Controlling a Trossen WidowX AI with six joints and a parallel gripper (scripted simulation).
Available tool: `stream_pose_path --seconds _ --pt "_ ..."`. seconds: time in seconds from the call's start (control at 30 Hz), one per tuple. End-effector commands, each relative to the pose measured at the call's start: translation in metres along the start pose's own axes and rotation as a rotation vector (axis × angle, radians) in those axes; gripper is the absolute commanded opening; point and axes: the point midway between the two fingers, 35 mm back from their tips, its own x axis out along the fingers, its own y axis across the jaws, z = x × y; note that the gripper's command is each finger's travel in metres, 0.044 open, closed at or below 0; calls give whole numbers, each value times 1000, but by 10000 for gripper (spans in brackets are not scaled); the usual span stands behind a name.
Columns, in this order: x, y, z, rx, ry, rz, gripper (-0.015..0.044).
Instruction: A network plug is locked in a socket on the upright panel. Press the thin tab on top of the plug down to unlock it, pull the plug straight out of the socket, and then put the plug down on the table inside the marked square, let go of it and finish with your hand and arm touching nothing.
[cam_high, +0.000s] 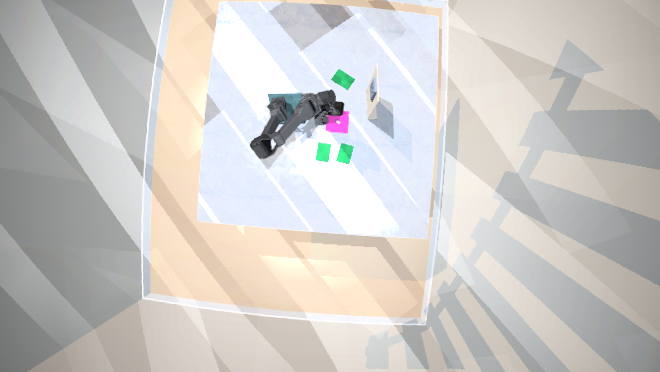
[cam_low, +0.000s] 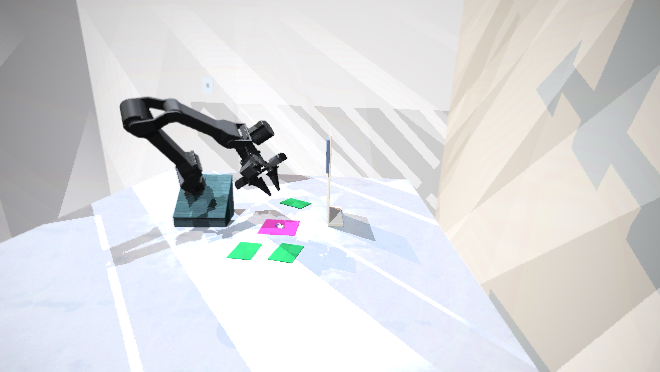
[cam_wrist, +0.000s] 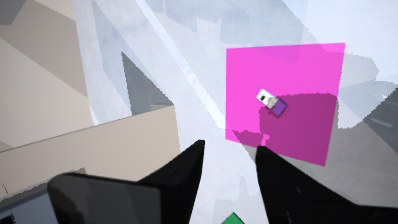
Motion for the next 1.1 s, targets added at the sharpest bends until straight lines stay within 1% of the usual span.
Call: stream_pose_path --seconds 0.0,0.07,0.27,1.07 --pt "-6 6 4 19 -4 12 156" --pt "-2 2 0 0 0 0 156" --pt "-13 12 -3 5 6 -5 156" --pt "-70 52 -1 16 6 -2 156"
